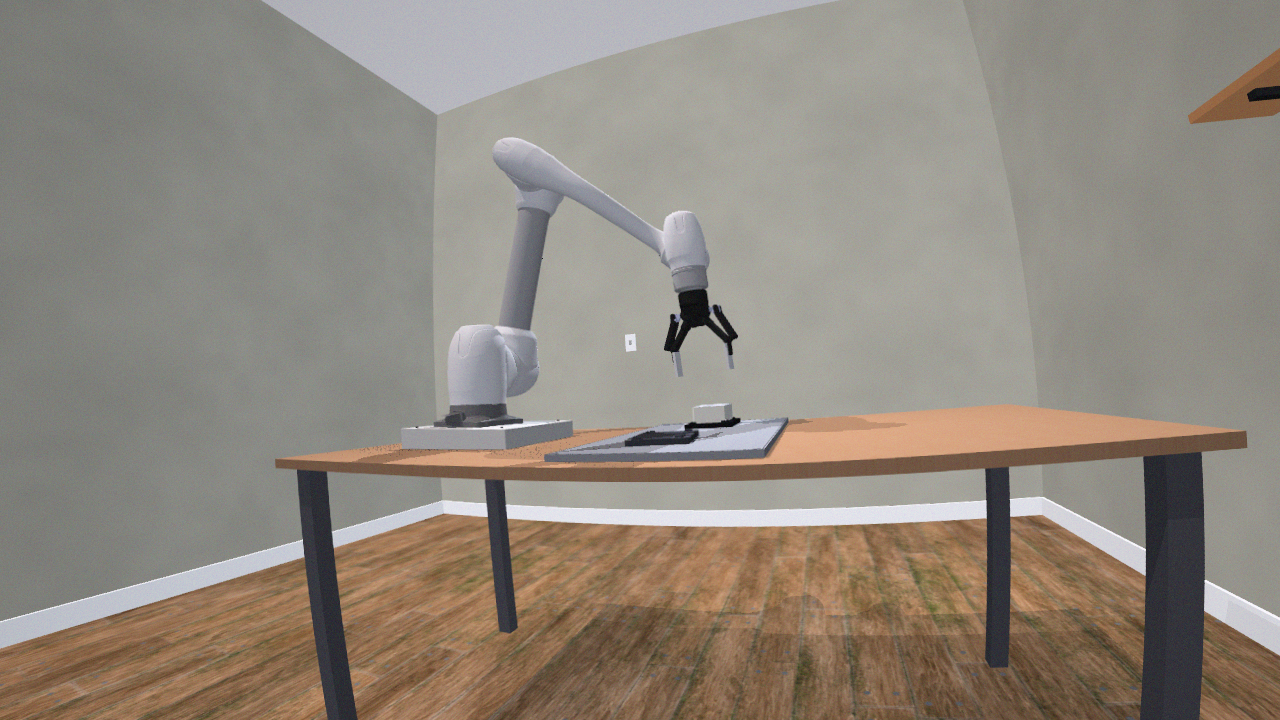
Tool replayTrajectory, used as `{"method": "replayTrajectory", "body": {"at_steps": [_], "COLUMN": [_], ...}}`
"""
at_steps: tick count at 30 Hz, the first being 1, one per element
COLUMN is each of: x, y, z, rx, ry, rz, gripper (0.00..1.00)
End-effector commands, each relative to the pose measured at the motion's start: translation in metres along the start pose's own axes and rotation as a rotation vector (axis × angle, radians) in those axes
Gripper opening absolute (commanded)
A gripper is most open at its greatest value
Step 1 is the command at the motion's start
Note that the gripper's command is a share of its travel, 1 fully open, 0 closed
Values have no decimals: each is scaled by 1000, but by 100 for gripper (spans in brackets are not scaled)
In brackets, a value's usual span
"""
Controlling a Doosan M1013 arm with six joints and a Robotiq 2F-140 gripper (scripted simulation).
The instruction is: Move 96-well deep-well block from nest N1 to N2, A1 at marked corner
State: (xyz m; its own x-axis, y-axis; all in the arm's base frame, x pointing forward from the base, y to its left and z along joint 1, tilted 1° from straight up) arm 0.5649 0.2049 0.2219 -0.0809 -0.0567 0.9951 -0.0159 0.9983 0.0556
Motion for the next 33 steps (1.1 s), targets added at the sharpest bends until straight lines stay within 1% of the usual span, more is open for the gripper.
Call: {"method": "replayTrajectory", "body": {"at_steps": [1, 3, 5, 10, 12, 25, 31, 33], "x": [-7, -13, -19, -35, -41, -41, -51, -51], "y": [11, 20, 28, 50, 58, 58, 58, 58], "z": [-2, -3, -3, -4, -3, -3, -2, -2], "rx": [70, 121, 121, 269, 269, 269, 269, 269], "ry": [18, 31, 31, 68, 68, 68, 68, 68], "rz": [11, 19, 19, 42, 42, 42, 42, 42], "gripper": [100, 100, 100, 100, 100, 100, 100, 100]}}
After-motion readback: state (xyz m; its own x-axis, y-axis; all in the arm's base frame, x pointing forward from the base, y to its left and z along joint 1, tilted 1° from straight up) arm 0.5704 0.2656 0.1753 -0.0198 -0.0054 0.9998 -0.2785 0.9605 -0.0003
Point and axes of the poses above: the point where the finger pads meet when closed, its own x axis back along the fingers, its own z axis across the jaws, y = z × x, the point moved 10 cm from there along x, back along the fingers, and after that the axes turned 9 degrees about x, right-handed, at the moved point
